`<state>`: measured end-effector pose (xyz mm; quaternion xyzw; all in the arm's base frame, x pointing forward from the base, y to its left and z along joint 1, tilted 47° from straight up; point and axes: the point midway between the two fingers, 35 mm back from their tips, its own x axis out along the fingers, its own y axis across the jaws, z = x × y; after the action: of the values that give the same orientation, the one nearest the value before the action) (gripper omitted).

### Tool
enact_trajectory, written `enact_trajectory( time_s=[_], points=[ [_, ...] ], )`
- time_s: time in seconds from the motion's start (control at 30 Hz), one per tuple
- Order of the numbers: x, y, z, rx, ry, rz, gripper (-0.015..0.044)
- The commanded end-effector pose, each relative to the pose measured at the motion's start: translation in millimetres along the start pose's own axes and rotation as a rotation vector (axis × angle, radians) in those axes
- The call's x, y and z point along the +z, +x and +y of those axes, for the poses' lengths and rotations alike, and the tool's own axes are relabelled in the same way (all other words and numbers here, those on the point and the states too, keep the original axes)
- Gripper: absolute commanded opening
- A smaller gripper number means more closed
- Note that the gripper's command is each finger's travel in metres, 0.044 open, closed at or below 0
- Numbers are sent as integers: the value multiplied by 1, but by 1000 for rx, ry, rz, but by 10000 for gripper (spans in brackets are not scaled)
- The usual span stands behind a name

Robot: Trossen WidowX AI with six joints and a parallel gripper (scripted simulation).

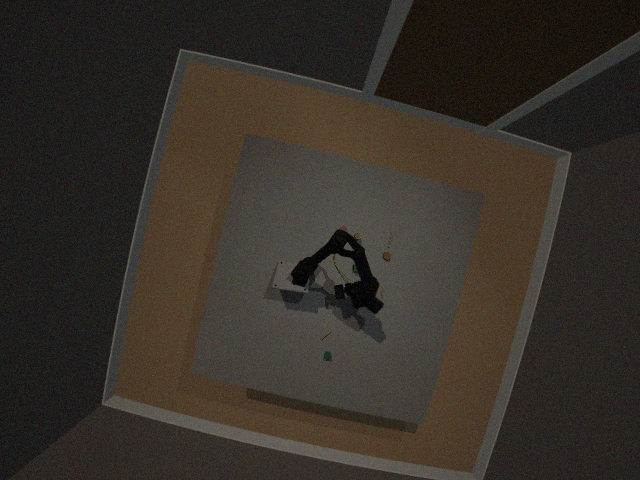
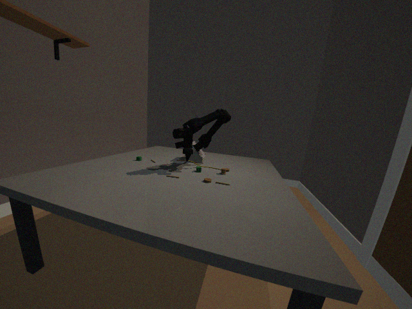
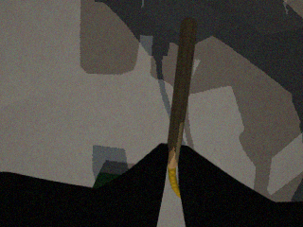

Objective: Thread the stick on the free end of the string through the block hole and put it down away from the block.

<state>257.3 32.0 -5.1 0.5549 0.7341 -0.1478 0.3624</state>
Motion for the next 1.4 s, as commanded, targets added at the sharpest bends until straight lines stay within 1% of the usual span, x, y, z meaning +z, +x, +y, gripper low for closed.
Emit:
enact_trajectory(
  time_s=[0.0,1.37],
  points=[
    [-6,-1,4,-3,55,2,0],
    [-54,-2,21,-78,525,-12,0]
  ],
)
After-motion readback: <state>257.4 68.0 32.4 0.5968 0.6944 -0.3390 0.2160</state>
